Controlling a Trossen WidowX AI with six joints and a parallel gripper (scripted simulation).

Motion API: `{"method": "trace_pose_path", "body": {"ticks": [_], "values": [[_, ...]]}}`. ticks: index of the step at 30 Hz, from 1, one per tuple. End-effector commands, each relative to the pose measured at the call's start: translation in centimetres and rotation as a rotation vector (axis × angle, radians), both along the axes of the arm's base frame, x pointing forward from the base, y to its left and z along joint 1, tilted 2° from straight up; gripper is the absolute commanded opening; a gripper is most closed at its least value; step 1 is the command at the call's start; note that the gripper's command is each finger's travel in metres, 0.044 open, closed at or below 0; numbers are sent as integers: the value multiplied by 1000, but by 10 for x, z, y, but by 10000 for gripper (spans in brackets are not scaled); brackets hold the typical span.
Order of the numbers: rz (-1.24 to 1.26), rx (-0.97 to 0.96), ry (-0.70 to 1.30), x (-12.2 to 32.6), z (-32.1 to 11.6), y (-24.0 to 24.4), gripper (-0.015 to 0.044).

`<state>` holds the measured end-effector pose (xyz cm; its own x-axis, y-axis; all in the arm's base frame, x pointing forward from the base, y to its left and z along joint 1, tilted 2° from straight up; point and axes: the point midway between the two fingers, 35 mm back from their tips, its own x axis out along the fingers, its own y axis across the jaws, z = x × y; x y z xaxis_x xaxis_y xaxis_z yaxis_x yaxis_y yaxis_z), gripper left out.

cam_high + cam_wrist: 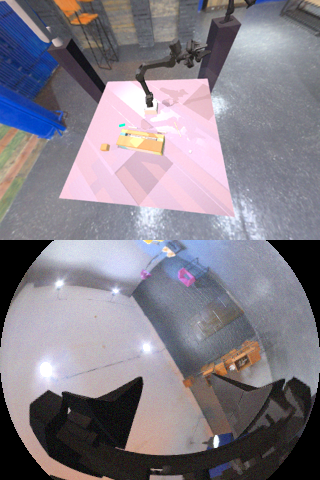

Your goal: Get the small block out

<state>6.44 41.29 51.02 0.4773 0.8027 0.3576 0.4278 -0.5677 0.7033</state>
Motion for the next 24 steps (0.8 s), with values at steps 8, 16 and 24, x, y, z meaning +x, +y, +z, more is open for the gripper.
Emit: {"method": "trace_pose_path", "body": {"ticks": [8,16,24], "values": [[-272,-504,-335,80,-62,15,400],[-407,-1097,-629,170,-136,-2,400],[-354,-1608,-830,239,-200,-46,400]]}}
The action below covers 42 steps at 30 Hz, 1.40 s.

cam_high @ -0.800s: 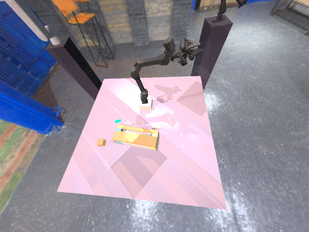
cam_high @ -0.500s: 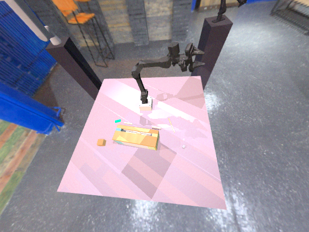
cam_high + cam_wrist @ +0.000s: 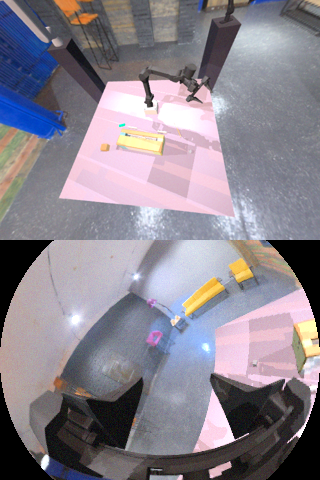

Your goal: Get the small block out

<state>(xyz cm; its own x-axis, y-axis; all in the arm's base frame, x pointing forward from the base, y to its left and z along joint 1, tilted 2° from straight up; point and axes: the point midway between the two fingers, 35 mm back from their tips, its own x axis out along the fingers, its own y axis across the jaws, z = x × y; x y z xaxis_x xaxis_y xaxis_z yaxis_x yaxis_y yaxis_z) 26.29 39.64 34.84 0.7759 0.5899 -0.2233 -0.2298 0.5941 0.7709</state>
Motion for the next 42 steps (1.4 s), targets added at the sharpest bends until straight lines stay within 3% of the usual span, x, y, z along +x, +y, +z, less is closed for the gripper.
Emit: {"method": "trace_pose_path", "body": {"ticks": [1,12,23,30,36,42], "values": [[-22,-385,-53,48,-46,-37,400],[101,-1090,8,111,-131,-138,400],[515,-1610,244,122,-198,-262,400],[929,-1739,417,102,-227,-338,400],[1338,-1684,521,71,-242,-395,400],[1381,-1669,527,67,-243,-401,400]]}}
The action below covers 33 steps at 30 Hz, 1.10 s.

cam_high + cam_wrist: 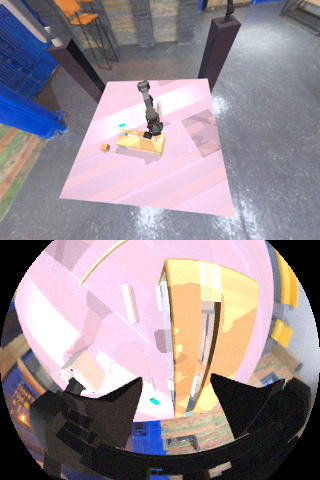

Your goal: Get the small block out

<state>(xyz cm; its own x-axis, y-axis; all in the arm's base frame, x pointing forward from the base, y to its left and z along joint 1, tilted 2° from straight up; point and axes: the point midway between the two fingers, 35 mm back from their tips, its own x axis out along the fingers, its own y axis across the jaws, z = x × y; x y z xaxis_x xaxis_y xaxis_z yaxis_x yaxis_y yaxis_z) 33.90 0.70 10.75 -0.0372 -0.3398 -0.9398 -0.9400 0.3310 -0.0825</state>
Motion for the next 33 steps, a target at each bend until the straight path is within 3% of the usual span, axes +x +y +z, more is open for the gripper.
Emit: {"method": "trace_pose_path", "body": {"ticks": [1,33], "values": [[53,10,92,-9,-2,-11,400],[53,10,92,-4,-40,-12,400]]}}
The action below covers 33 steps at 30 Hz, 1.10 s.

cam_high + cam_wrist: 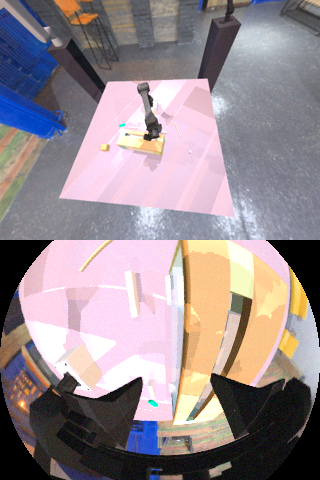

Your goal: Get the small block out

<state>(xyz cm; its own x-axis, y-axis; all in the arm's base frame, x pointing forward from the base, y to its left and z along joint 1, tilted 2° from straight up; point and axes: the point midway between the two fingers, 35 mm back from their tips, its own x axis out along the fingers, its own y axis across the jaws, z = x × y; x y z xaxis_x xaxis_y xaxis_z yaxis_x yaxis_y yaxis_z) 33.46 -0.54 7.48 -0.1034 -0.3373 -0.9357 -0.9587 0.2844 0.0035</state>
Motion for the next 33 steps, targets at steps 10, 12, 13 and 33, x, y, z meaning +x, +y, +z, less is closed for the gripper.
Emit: {"method": "trace_pose_path", "body": {"ticks": [10,12,13,33], "values": [[3,4,4,1,-23,-1,400],[3,4,4,1,-26,-1,400],[3,4,4,1,-28,-1,400],[0,0,2,-2,-40,-13,400]]}}
